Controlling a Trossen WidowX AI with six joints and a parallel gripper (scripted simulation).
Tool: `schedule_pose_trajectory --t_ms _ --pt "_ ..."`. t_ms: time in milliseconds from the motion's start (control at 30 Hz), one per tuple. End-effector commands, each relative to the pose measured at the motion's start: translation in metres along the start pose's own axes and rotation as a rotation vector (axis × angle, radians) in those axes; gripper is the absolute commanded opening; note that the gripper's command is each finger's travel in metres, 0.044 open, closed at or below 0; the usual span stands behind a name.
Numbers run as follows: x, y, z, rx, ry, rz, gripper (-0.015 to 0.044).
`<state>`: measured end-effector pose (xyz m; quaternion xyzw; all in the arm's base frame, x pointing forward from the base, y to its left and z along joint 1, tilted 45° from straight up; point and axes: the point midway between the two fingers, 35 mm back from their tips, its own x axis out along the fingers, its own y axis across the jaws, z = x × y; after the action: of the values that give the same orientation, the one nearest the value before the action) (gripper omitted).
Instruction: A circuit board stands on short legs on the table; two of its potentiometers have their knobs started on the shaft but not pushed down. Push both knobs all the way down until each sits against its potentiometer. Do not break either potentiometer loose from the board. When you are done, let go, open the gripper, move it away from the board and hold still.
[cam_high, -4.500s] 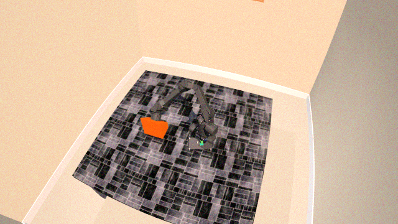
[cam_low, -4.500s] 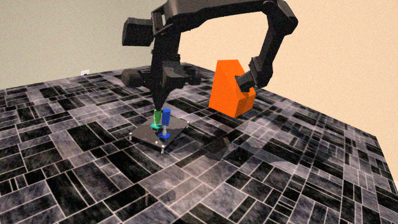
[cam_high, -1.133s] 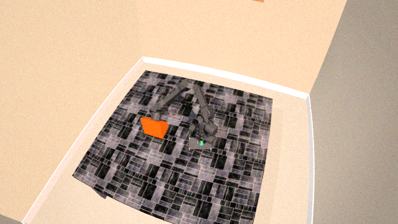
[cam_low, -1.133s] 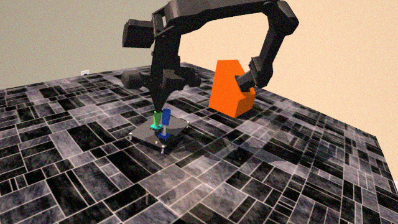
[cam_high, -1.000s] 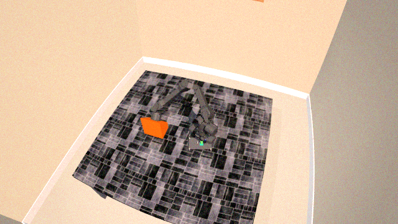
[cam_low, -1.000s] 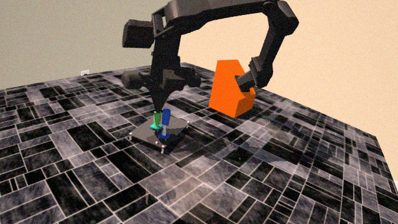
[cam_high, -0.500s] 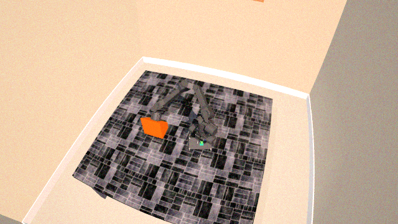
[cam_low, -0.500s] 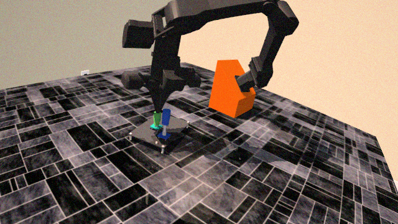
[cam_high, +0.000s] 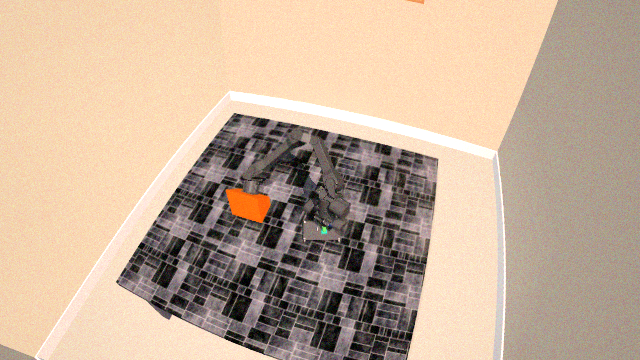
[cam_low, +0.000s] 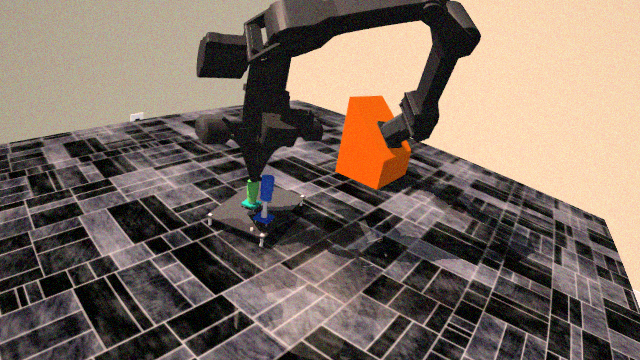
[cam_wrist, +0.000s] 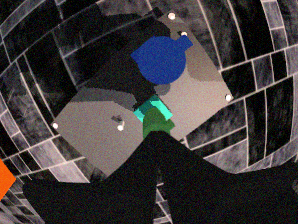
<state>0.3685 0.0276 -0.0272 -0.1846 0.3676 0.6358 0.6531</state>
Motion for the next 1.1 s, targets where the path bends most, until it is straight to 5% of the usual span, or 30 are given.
schedule_pose_trajectory --t_ms 0,667,933,1067 --pt "0.006 0.000 0.002 -0.009 0.000 0.007 0.0000" --pt "-0.016 -0.001 0.002 -0.009 0.001 0.007 0.0000" --pt "-0.011 0.000 0.002 -0.006 -0.003 0.009 0.0210" --pt "-0.027 -0.001 -0.002 0.051 0.035 -0.028 0.0105"
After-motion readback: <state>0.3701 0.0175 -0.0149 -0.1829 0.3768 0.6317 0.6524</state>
